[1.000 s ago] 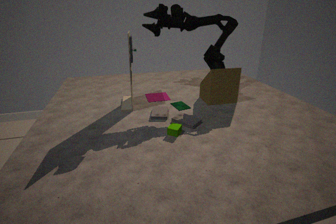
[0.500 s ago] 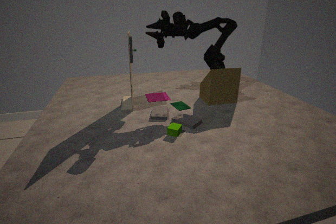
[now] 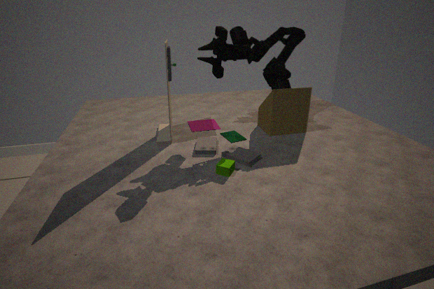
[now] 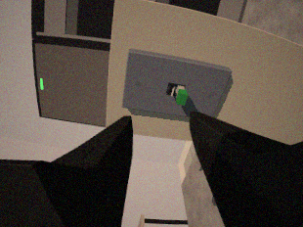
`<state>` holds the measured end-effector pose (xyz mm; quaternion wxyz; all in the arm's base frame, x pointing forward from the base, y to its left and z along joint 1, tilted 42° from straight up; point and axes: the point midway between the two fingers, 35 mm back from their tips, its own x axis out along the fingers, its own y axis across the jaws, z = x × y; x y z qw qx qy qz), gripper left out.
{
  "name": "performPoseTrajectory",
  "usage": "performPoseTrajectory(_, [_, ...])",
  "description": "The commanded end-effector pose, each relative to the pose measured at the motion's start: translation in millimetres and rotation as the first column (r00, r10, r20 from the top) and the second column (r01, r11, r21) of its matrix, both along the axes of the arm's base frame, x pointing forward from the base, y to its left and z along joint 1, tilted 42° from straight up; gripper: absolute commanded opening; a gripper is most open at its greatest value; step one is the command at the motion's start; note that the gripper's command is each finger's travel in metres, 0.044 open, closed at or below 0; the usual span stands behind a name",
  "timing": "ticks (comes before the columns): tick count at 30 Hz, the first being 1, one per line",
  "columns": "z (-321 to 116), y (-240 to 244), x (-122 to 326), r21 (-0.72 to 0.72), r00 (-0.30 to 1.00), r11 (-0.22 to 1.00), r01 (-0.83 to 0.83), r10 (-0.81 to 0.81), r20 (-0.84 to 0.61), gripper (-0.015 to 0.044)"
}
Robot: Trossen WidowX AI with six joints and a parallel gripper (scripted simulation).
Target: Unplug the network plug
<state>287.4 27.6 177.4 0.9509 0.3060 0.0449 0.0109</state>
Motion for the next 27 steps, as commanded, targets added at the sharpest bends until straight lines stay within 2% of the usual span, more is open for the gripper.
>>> performPoseTrajectory(1, [-18.6,2.0,-8.6,0.07,1.0,0.998,0.002,-0.001,-0.023,0.0156])
performPoseTrajectory(7, [-44.7,5.3,-21.6,0.174,0.998,0.985,0.006,0.004,-0.059,0.0156])
performPoseTrajectory(27, [-38.9,3.1,8.7,0.201,0.999,0.979,-0.002,0.011,-0.047,0.0156])
